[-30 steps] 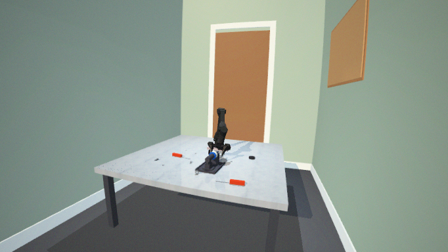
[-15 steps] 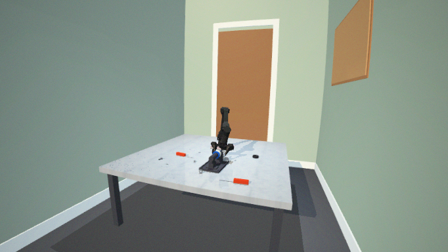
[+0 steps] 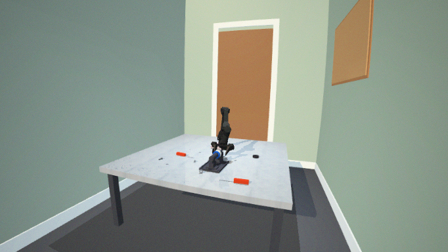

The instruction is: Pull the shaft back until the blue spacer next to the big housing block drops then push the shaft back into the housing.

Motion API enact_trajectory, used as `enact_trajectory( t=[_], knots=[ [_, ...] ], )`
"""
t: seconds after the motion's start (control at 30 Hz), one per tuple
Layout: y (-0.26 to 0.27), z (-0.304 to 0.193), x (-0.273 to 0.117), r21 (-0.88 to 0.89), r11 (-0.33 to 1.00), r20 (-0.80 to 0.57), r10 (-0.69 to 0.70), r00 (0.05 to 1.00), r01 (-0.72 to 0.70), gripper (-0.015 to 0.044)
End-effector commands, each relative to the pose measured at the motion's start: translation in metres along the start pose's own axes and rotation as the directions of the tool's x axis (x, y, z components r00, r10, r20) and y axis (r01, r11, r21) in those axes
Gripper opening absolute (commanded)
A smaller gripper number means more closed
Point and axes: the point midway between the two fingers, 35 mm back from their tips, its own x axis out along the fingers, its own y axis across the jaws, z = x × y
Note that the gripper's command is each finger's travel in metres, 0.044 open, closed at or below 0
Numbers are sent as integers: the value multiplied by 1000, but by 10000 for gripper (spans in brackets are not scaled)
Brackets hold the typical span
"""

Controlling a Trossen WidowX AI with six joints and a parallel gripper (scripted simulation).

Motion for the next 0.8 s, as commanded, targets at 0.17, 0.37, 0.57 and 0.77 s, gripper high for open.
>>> enact_trajectory(
  t=[0.17, 0.37, 0.57, 0.77],
  knots=[
    [0, 0, 0, 0, 1000, 0, 0, 1000, 0, 256],
    [0, 0, 0, 0, 1000, 0, 0, 1000, 0, 99],
    [0, 0, 0, 0, 1000, 0, 0, 1000, 0, 0],
    [0, 1, -1, -3, 1000, 0, -2, 1000, 2, 0]
  ],
)
